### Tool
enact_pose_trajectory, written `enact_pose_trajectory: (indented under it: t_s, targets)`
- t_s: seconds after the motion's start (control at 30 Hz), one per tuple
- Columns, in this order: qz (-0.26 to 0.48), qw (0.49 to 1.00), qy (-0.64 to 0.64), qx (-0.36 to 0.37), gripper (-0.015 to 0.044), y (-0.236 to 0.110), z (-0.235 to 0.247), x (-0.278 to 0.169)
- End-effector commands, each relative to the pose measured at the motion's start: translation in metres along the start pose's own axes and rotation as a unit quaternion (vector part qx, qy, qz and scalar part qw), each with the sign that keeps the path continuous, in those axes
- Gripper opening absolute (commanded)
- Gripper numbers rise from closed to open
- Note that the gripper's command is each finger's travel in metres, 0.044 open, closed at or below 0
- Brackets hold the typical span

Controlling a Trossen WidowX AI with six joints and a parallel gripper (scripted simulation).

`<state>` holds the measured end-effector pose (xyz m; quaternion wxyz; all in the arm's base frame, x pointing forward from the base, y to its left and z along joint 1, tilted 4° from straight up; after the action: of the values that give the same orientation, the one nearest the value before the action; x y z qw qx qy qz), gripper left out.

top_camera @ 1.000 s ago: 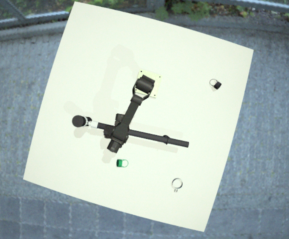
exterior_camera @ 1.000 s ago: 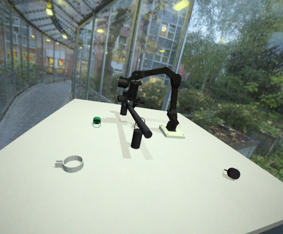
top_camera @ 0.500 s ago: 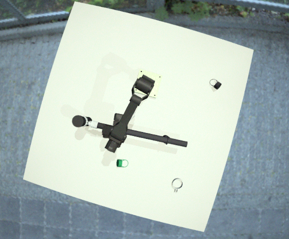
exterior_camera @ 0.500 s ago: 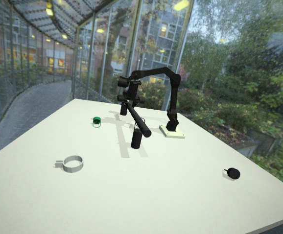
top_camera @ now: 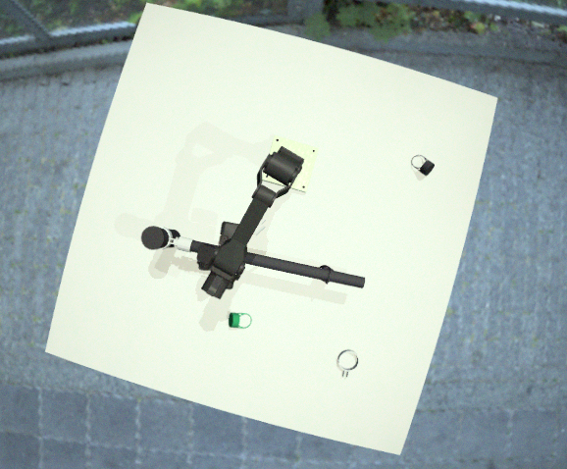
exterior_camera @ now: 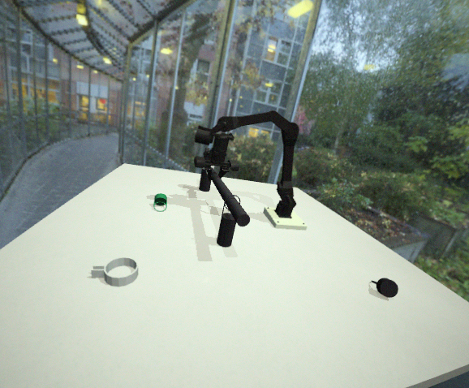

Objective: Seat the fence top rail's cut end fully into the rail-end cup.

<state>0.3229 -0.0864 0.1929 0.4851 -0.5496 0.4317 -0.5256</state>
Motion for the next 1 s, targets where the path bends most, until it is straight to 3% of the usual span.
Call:
enact_pose_trajectory:
  t_s: [0.0, 0.6, 0.97]
  targets:
    - [-0.008, 1.0, 0.001, 0.004, 0.0, -0.0026, 0.0005, 0.0071]
    - [0.0, 1.0, 0.0, 0.0, 0.0, 0.0008, -0.0001, 0.0055]
    - [0.0, 1.0, 0.0, 0.0, 0.0289, -0.0017, 0.0001, 0.004]
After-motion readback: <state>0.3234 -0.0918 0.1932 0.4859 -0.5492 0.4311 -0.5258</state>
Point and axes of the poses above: the point midway between the two fingers, 35 mm back from their tips, its own y axis out along the fingers, its own z axis across the jaws, x = y × z, the point moved 7 cm from there along -y, back along the fingers, and after that the axes turned 2 degrees about y, right-handed, at the moved point
